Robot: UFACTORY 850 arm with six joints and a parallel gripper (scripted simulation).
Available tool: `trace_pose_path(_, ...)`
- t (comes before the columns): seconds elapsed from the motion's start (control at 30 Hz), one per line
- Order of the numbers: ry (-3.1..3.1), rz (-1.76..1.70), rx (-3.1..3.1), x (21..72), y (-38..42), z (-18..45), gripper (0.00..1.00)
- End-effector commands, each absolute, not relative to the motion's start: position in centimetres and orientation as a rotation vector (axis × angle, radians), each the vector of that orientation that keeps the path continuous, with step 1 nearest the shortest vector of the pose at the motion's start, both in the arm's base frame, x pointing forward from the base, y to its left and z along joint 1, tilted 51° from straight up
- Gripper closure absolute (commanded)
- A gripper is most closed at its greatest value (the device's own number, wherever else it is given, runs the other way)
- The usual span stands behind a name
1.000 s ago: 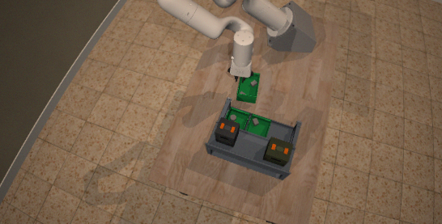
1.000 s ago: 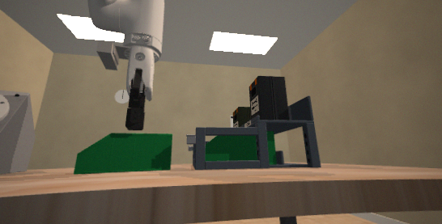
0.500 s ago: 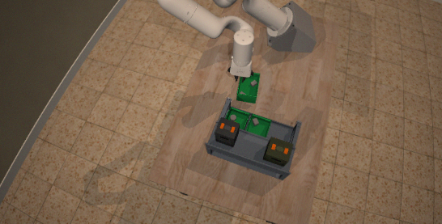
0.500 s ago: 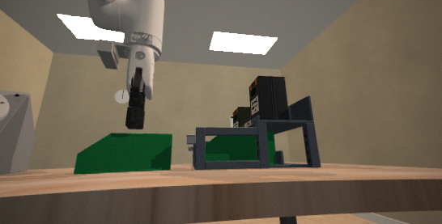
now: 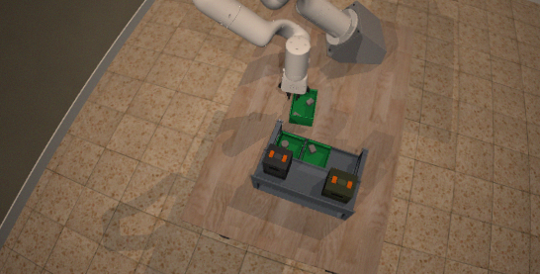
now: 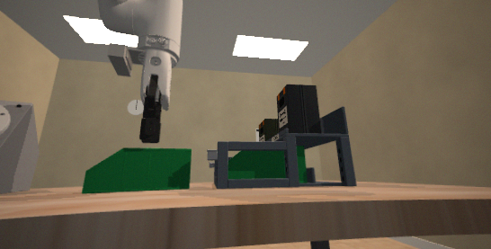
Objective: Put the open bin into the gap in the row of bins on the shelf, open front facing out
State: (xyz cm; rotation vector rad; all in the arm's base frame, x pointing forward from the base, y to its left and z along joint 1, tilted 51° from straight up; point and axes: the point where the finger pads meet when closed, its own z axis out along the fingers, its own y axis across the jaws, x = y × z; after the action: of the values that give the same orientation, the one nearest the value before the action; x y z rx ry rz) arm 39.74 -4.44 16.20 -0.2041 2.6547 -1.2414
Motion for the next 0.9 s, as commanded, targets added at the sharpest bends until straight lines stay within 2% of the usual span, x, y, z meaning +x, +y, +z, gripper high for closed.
trace_pose_path(0.0, 2.654, -1.241, -0.204, 39.76, -4.36, 16.26, 0.71)
trace_pose_path(0.87, 2.654, -1.241, -0.204, 40.00, -5.10, 15.64, 0.71)
